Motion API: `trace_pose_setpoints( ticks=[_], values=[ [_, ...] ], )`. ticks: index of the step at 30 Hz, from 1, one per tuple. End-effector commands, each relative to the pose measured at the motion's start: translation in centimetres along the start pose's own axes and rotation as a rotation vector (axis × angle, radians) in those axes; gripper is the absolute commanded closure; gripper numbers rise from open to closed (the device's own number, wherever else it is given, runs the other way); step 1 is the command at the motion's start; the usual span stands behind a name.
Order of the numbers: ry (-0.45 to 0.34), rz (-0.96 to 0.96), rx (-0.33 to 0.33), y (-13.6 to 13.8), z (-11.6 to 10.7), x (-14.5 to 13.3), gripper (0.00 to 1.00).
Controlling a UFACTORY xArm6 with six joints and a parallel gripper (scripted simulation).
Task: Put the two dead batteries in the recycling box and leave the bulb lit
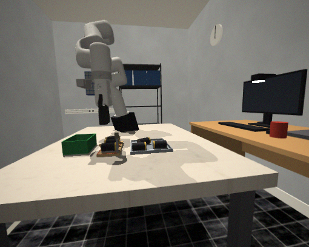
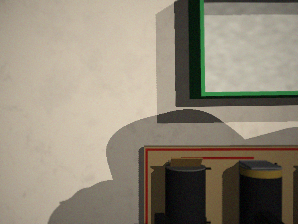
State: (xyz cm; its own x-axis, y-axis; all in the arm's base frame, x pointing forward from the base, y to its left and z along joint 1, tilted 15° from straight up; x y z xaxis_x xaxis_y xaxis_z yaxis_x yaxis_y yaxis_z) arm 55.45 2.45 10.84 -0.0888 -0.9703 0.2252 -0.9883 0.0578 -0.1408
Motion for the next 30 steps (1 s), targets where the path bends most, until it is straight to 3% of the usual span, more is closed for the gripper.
trace_pose_setpoints(
  ticks=[1,12,30],
  values=[
    [-0.001,0.001,0.005,-0.2,-0.2,0.0,0.49],
    [-0.001,0.001,0.005,-0.2,-1.3,0.0,0.49],
    [-0.001,0.001,0.005,0.0,-1.3,0.0,0.49]
  ],
)
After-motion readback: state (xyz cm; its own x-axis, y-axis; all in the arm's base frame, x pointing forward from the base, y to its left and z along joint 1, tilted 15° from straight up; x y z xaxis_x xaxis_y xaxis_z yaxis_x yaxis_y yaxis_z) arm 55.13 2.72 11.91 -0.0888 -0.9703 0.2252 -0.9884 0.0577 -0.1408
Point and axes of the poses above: the point where the finger pads meet when closed, its own z axis out along the fingers, its own y axis across the jaws, x = y × z, the point moved 2 cm from there along -z, back along the fingers, and after that the axes turned 8 degrees about z, right-handed, at the moved point
